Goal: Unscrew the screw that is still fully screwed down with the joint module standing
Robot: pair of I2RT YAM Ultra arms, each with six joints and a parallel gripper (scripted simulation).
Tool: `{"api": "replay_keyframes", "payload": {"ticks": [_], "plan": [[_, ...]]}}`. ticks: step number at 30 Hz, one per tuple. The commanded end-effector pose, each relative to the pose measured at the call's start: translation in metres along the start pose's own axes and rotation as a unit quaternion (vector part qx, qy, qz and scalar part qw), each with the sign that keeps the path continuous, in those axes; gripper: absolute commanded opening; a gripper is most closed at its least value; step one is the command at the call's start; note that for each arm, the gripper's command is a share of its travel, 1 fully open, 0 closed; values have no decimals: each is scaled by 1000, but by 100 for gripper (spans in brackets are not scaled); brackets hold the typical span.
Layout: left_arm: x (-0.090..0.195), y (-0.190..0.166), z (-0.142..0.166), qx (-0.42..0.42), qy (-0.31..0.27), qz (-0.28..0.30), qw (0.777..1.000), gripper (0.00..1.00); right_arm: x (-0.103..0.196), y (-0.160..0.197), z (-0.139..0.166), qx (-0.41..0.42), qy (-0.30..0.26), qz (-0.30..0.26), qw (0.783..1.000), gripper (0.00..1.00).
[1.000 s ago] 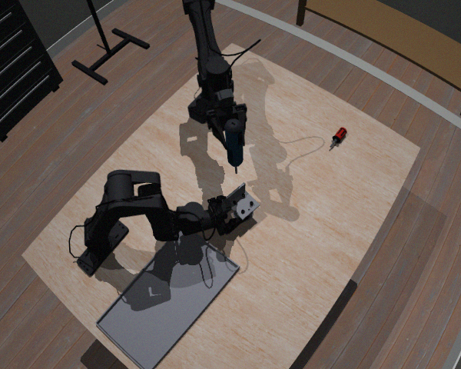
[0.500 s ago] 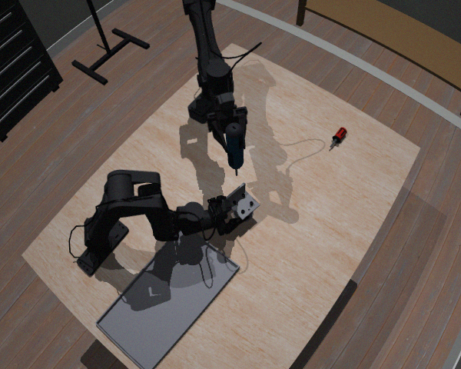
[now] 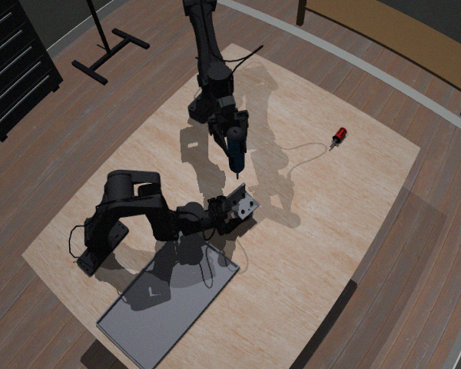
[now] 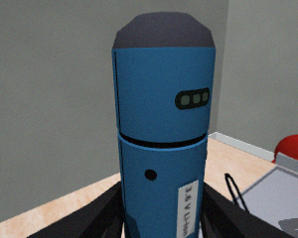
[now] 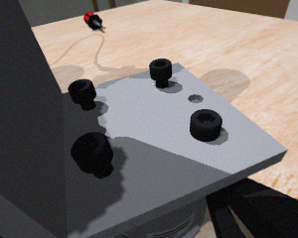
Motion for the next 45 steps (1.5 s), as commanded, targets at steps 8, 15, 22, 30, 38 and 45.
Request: {"api": "replay_keyframes", "payload": {"ticks": [8,15,22,30,38,45], "plan": [[-17,13,-38,3,-78,-25,997,42,-1,0,-2,-1,-1,1,1000,59],[-21,13,-38,3,-78,-25,997,42,-1,0,-2,-1,-1,1,1000,59],[-30,14,-38,3,-78,-25,997,42,-1,0,-2,-1,-1,1,1000,59],[-34,14,-38,3,-78,-25,997,42,-1,0,-2,-1,-1,1,1000,59],[-44,14,-38,3,-78,-25,997,42,-1,0,-2,-1,-1,1,1000,59],[-40,16,-50,3,-95,-28,995,42,-1,0,-2,-1,-1,1,1000,59]]}}
Point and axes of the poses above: on each arm, the point where the finger pads meet when closed, its own x axis back along the fingers, its own y axis across the jaws, z = x × y, the point moved 9 cm from there along x, back along the fingers, and after that the axes turned 12 degrees about -x, right-handed, at the moved point
